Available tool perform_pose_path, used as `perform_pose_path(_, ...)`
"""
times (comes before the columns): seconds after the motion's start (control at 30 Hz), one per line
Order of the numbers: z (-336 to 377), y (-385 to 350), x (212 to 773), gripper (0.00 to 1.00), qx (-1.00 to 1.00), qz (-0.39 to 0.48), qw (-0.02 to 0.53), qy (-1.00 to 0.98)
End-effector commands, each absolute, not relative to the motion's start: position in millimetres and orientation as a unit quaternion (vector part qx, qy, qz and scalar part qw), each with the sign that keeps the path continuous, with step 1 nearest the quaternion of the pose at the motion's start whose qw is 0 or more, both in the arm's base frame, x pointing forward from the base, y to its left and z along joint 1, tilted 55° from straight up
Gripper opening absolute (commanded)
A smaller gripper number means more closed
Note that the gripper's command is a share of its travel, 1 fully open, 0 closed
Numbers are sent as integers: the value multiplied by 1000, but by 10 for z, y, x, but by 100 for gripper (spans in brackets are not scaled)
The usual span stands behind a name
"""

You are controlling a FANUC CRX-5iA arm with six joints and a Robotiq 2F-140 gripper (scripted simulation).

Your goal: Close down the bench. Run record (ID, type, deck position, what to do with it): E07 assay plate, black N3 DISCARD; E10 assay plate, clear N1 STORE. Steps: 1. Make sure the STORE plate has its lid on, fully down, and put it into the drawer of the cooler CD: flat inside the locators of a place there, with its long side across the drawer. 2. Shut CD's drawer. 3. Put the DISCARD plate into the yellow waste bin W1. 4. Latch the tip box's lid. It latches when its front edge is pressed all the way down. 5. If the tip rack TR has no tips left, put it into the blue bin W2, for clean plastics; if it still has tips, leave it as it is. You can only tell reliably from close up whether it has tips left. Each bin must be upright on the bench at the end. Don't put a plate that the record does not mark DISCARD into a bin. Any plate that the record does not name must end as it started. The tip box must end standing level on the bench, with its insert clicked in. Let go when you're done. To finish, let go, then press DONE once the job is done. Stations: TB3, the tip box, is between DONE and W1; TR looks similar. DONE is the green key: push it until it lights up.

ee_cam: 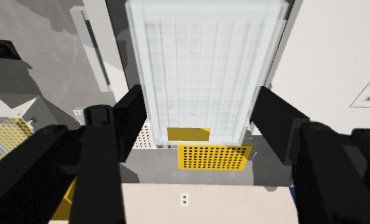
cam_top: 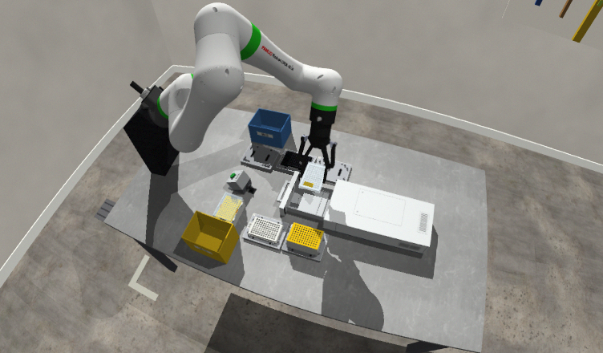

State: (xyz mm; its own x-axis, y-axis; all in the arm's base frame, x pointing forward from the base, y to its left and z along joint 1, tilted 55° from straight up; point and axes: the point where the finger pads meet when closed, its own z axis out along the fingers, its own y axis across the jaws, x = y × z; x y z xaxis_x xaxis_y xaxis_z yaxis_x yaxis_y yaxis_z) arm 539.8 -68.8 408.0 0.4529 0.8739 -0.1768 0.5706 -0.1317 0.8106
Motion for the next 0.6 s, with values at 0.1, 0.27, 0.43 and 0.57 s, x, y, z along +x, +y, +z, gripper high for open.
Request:
perform_pose_path(0.1, 4048, -831, 5359, 10, 732, 174, 437, 493)
perform_pose_path(0.27, 4013, -955, 5326, 10, 732, 174, 437, 493)
perform_pose_path(0.43, 3988, -1045, 5303, 10, 732, 174, 437, 493)
perform_pose_path(0.57, 3989, -1043, 5303, 10, 732, 174, 437, 493)
